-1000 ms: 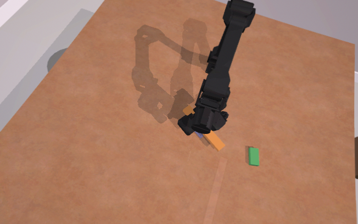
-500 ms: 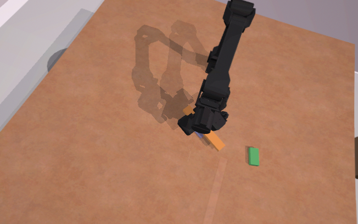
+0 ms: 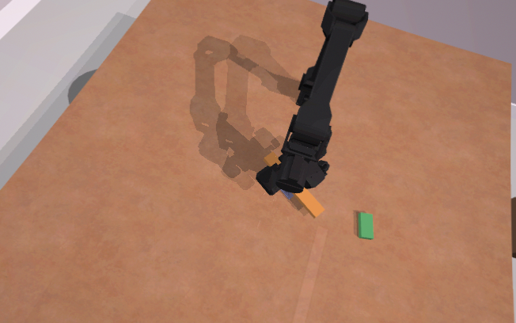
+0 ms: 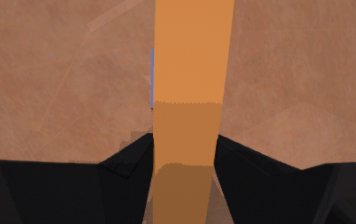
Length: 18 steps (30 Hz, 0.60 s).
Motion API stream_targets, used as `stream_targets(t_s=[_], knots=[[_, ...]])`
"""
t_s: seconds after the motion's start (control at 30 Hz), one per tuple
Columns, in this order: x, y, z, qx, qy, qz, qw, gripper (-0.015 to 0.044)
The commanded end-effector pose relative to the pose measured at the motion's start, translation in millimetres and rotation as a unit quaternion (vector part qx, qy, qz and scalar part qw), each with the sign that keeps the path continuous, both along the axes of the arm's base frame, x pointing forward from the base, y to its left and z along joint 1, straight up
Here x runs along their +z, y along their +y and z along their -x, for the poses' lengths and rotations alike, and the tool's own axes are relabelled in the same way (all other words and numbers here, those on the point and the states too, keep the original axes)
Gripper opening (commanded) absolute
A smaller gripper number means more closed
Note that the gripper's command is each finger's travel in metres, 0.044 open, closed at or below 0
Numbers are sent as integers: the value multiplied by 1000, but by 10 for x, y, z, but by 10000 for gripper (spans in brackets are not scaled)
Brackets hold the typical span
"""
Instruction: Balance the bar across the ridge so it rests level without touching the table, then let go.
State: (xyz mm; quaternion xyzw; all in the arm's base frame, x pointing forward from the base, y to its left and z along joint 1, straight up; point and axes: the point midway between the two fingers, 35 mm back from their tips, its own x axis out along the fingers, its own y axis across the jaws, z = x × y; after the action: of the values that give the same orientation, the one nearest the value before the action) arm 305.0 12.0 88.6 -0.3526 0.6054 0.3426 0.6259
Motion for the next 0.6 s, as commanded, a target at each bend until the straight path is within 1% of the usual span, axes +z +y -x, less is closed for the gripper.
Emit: stream_targets(t_s=[0.0, 0.03, 0.57], knots=[[0, 0, 0, 0, 0, 0, 1000, 158], [0, 0, 0, 0, 0, 0, 1000, 167], [0, 0, 0, 0, 0, 0, 1000, 168]])
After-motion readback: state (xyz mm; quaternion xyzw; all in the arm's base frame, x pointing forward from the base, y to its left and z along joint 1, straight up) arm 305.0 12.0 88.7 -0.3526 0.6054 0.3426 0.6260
